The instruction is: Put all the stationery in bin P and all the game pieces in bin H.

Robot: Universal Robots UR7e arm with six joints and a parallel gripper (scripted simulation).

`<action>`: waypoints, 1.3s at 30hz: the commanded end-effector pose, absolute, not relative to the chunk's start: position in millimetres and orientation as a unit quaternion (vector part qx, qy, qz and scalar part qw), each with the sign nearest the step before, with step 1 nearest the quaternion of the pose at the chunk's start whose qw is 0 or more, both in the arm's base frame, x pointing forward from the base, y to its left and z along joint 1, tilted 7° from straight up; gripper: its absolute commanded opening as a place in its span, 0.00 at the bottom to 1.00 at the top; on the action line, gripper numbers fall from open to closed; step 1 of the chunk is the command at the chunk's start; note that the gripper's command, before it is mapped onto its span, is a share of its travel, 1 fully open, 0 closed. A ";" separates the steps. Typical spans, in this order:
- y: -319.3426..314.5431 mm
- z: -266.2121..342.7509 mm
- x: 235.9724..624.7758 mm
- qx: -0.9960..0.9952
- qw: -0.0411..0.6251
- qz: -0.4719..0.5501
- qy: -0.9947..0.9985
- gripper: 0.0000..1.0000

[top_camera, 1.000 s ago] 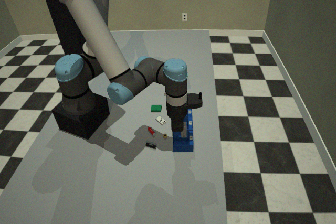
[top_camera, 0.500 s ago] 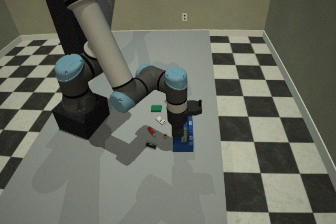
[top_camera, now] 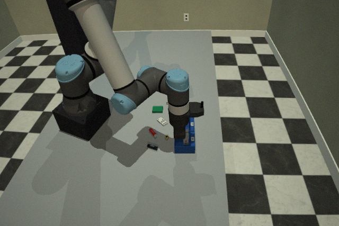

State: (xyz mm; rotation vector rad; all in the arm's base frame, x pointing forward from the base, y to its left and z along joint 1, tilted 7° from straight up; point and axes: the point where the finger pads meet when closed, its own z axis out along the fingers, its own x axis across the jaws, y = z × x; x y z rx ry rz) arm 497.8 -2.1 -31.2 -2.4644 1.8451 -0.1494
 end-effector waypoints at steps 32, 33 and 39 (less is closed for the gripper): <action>-1.7 -30.1 498.7 -0.799 0.030 -0.050 0.598 0.31; -1.7 -30.1 498.7 -0.799 0.030 -0.050 0.598 0.31; -1.7 -22.0 499.1 -0.800 0.031 -0.052 0.598 0.31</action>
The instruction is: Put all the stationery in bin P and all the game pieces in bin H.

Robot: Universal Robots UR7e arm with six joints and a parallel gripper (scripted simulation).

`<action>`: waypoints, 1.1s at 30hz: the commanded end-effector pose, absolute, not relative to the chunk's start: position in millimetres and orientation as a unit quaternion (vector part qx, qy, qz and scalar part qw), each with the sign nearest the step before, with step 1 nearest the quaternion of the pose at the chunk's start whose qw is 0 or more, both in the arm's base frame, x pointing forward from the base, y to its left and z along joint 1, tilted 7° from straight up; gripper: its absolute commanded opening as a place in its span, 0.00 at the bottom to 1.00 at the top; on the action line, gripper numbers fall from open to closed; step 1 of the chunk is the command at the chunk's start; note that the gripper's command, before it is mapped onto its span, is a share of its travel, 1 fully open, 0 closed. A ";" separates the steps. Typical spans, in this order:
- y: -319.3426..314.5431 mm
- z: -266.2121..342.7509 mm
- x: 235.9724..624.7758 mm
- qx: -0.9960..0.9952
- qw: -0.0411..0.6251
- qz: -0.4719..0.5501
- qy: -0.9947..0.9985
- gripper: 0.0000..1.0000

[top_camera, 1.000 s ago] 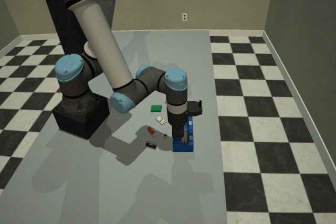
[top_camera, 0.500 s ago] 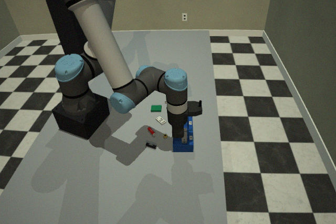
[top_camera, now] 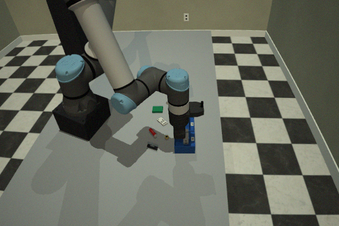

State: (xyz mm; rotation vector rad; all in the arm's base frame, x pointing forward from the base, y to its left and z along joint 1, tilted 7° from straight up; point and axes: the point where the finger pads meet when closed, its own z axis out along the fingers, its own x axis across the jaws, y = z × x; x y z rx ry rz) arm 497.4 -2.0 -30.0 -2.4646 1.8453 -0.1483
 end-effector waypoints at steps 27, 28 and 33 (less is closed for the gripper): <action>-2.3 27.6 494.0 -0.799 0.031 -0.052 0.598 0.31; -2.3 31.0 493.6 -0.799 0.031 -0.052 0.598 0.31; -2.3 31.0 493.5 -0.799 0.031 -0.052 0.598 0.31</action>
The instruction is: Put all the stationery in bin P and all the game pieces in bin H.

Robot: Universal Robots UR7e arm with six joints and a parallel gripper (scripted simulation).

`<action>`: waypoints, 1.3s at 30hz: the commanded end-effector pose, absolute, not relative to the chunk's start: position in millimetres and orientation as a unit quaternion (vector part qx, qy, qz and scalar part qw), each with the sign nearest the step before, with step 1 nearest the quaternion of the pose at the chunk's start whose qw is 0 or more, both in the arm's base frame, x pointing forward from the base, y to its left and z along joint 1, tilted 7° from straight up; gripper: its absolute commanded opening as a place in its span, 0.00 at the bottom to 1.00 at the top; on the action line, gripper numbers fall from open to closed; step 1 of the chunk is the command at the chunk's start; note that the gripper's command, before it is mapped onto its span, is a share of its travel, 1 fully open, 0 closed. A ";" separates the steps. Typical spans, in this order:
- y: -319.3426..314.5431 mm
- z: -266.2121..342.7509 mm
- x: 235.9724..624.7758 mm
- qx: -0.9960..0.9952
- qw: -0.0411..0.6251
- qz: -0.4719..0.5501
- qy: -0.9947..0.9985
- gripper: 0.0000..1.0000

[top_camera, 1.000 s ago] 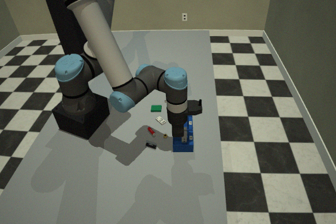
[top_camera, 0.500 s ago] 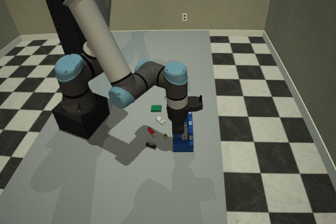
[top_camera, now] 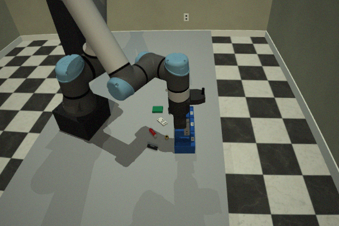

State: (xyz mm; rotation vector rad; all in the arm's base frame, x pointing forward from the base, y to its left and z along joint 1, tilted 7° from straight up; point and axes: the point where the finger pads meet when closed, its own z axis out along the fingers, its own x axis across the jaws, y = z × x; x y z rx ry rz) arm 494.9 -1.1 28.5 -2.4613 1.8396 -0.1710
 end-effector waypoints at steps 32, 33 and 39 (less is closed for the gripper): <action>81.1 21.5 469.9 -0.800 0.029 -0.049 0.598 0.31; 81.0 18.1 469.3 -0.800 0.029 -0.048 0.598 0.31; 80.5 7.6 470.5 -0.800 0.029 -0.048 0.598 0.31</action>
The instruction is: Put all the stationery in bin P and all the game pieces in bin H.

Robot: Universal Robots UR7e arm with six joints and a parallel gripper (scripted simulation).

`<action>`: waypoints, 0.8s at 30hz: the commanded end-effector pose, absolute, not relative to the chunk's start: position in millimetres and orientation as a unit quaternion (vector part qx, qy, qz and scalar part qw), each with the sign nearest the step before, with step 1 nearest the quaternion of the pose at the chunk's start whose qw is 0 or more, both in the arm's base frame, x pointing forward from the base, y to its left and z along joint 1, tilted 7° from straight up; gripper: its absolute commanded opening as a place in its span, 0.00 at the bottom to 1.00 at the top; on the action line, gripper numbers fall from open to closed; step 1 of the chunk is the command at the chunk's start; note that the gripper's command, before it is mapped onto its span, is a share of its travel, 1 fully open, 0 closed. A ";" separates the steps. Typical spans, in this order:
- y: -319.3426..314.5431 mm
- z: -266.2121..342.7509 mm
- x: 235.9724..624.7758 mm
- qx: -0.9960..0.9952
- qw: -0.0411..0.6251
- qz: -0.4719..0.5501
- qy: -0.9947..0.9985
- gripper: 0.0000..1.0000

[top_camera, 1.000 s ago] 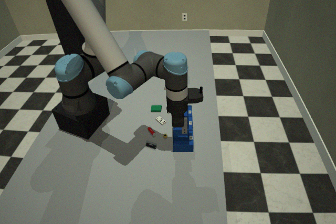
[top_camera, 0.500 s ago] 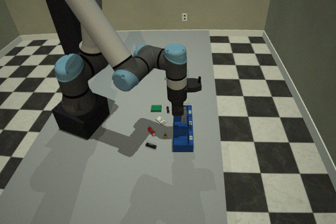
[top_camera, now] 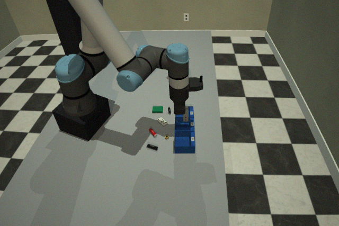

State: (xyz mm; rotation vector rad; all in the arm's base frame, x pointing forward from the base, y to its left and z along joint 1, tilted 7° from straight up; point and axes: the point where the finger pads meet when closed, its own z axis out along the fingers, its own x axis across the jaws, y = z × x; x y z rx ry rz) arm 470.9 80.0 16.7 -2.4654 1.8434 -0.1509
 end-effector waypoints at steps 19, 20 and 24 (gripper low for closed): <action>80.0 -34.6 476.8 -0.800 0.030 -0.049 0.598 0.31; 80.0 -34.5 476.9 -0.800 0.030 -0.049 0.598 0.31; 79.6 -33.5 477.5 -0.799 0.030 -0.050 0.598 0.31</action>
